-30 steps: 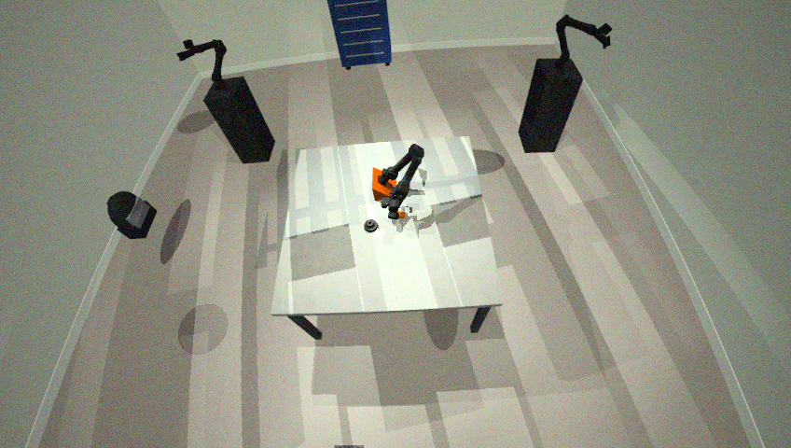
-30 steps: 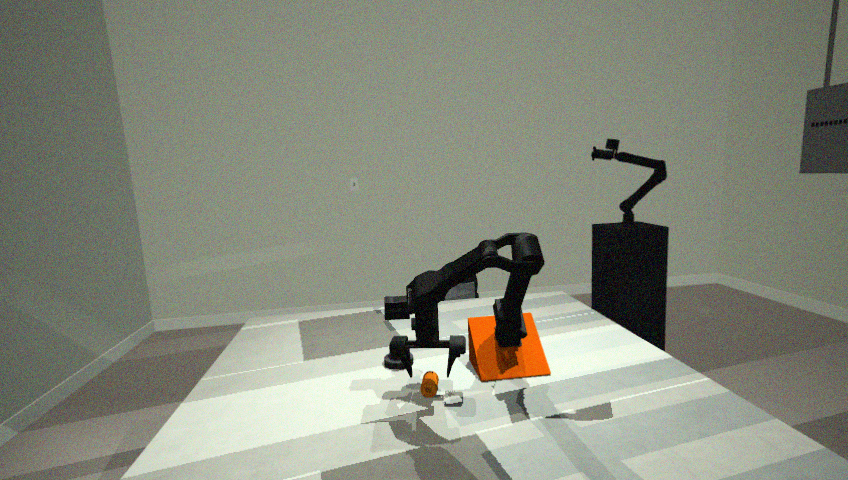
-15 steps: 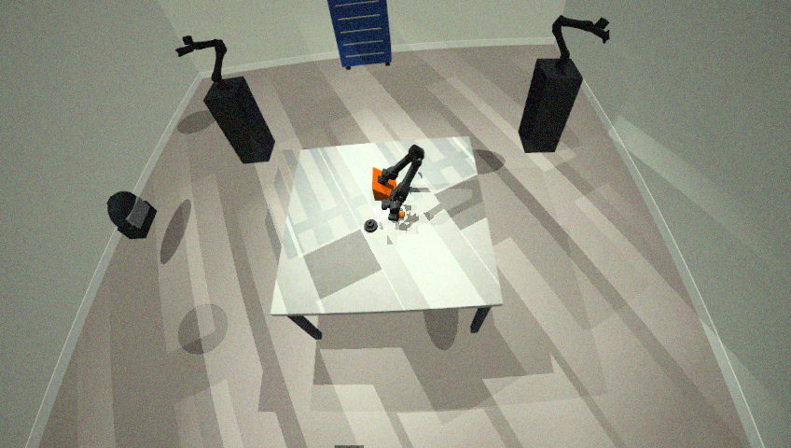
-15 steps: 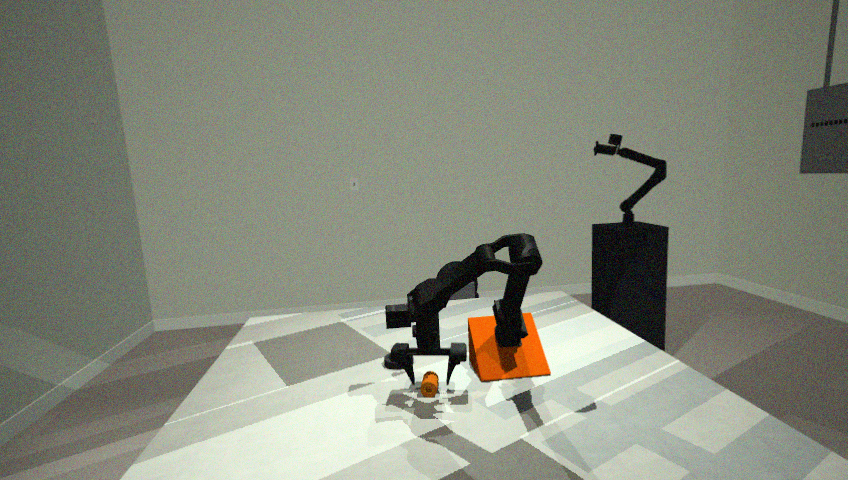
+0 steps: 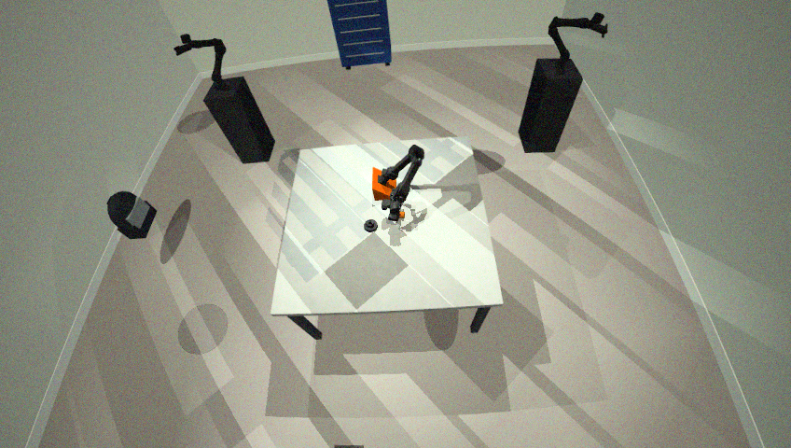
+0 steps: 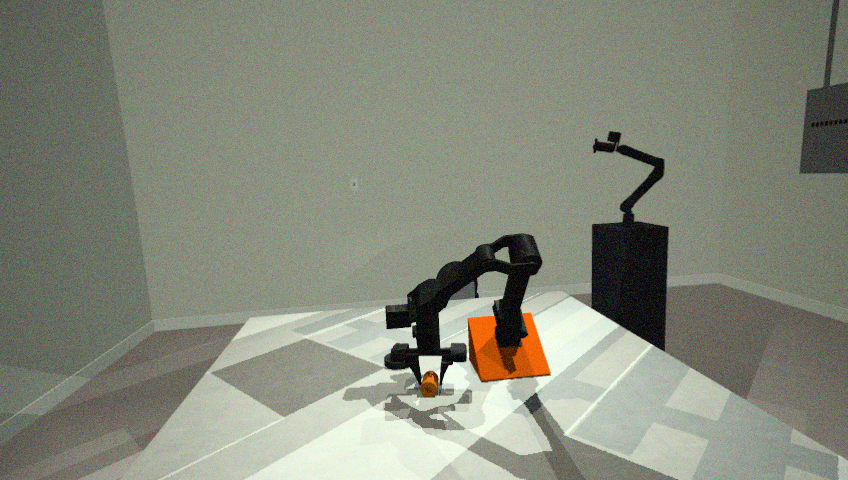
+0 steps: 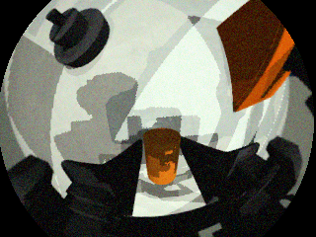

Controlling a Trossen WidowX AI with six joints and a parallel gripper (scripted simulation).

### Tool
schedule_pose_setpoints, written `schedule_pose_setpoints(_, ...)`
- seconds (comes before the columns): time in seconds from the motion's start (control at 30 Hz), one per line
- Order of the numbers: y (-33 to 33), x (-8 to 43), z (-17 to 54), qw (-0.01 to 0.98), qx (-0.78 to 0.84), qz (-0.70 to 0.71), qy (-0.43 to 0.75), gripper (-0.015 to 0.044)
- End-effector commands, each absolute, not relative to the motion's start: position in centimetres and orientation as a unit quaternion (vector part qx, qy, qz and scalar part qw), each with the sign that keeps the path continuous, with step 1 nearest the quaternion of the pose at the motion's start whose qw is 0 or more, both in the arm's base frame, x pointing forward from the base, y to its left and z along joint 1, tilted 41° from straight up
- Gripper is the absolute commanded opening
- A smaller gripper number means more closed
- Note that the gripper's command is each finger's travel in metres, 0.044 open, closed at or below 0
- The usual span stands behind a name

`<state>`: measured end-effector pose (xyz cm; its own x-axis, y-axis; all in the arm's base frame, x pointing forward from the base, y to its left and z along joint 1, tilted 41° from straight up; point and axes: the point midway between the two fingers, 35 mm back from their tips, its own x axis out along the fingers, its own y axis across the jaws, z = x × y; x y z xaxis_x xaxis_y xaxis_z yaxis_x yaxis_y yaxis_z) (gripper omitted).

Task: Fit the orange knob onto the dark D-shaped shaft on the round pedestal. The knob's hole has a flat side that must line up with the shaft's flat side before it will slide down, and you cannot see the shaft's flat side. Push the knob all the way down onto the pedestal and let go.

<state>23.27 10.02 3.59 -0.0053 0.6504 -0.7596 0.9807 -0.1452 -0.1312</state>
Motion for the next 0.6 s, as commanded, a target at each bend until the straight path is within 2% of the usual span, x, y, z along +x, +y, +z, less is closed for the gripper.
schedule_pose_setpoints(0.0,10.07,23.31,3.61,0.229,0.668,-0.357,0.612,0.0213)
schedule_pose_setpoints(0.17,10.07,23.31,3.61,0.229,0.668,-0.357,0.612,0.0180)
schedule_pose_setpoints(0.57,10.16,23.42,4.46,0.271,0.641,-0.402,0.595,0.0179)
